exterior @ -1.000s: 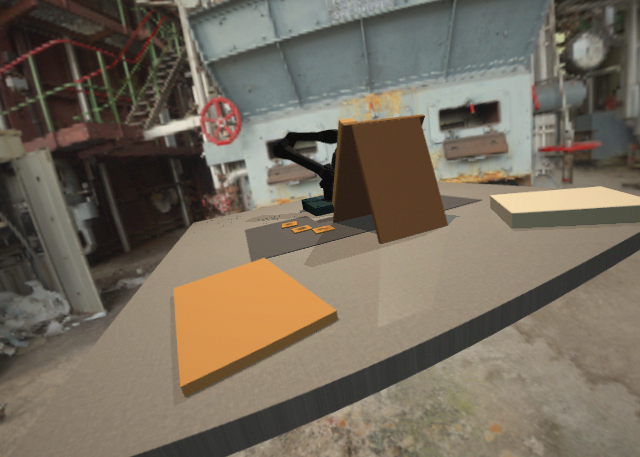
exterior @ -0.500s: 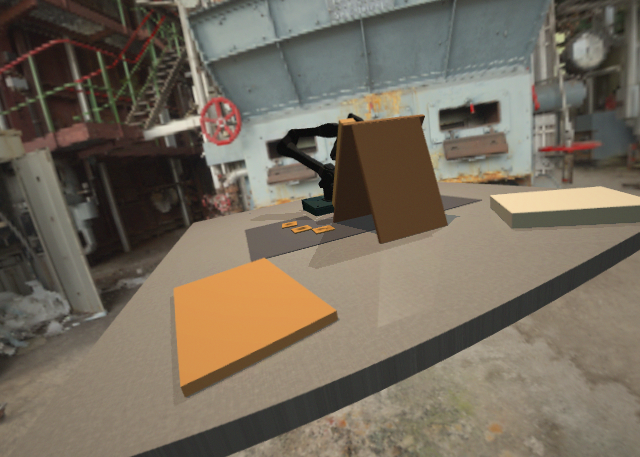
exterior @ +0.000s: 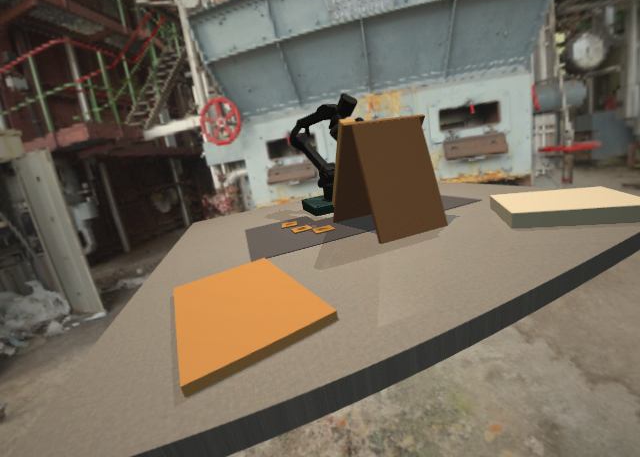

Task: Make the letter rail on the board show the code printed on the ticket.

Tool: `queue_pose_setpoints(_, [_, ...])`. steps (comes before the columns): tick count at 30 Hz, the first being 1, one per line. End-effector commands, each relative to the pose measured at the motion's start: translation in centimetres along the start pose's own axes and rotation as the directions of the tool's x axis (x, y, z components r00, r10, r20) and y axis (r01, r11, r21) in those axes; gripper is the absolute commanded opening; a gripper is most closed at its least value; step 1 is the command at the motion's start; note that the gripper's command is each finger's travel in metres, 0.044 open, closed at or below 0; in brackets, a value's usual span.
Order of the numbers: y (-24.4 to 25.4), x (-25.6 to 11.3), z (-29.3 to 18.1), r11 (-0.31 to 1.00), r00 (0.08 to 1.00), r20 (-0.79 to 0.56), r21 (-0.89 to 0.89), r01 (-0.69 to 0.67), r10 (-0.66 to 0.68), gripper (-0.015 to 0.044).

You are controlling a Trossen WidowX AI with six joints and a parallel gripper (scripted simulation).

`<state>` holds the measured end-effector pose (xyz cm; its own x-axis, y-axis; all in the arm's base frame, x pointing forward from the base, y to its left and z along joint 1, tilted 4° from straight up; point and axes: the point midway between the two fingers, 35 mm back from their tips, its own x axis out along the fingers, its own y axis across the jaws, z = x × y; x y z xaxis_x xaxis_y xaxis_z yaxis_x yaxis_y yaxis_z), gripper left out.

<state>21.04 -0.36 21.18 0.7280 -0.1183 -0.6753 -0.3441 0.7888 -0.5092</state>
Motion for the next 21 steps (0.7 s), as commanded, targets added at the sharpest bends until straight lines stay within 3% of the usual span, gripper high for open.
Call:
queue_pose_setpoints(1, [-5.1, -3.7, 1.9, 0.856, 0.985, 0.040, -0.500, -0.127, 0.170, 0.0440])
queue_pose_setpoints(14, [-9.0, -6.9, 3.2, 0.644, 0.969, 0.155, -0.765, -0.005, 0.192, 0.0440])
queue_pose_setpoints(21, [-9.1, -6.9, 3.2, 0.640, 0.969, 0.157, -0.768, -0.002, 0.192, 0.0440])
